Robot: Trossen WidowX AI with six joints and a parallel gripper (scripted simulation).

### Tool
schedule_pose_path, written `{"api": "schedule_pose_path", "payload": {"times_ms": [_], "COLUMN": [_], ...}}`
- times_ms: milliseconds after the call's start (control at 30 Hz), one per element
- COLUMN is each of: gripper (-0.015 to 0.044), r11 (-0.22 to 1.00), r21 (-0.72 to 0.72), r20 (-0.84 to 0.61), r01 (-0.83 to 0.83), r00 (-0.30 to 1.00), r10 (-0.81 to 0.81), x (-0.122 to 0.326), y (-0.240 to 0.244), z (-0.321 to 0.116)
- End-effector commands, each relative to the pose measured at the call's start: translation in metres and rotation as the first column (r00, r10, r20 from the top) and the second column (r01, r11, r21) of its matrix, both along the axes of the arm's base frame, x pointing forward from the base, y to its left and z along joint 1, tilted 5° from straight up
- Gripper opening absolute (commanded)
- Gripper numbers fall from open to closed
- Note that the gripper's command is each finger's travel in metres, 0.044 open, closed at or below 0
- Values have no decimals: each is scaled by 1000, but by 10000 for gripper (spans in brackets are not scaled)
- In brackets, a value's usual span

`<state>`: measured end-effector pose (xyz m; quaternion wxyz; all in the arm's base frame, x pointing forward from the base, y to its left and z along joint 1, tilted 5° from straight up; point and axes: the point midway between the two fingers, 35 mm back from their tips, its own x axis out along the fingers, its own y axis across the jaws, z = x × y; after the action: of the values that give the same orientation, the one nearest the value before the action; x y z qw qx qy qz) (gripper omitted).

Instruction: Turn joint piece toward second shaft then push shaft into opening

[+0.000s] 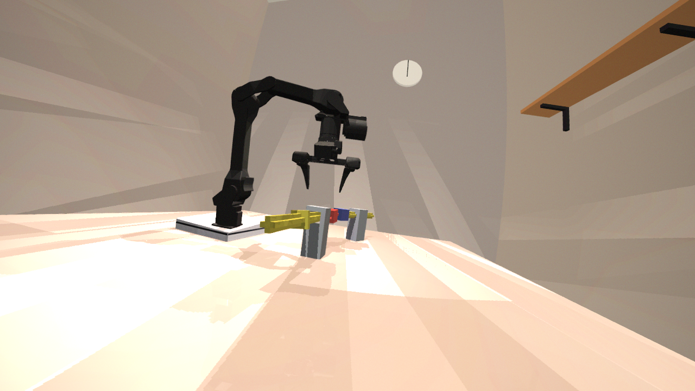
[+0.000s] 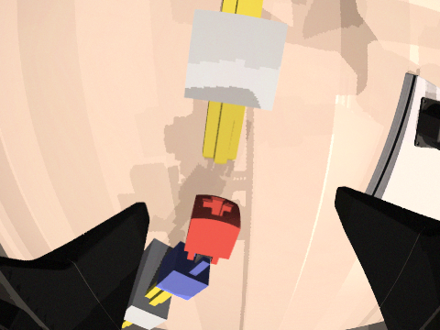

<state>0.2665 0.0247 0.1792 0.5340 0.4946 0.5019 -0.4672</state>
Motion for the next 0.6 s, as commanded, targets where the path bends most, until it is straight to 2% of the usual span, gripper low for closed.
{"api": "schedule_pose_path", "payload": {"times_ms": [0,233,567], "gripper": [440,440,440], "r11": [991,947,945], "r21": [19,43,43], "r20": [-1,-5,-5], "r01": [130,319,324], "r00": [992,948,946], "r10": [-130,-319,-324], "x": [0,0,2], "y": [0,-1,-2], "z": [-2,-5,-19]}}
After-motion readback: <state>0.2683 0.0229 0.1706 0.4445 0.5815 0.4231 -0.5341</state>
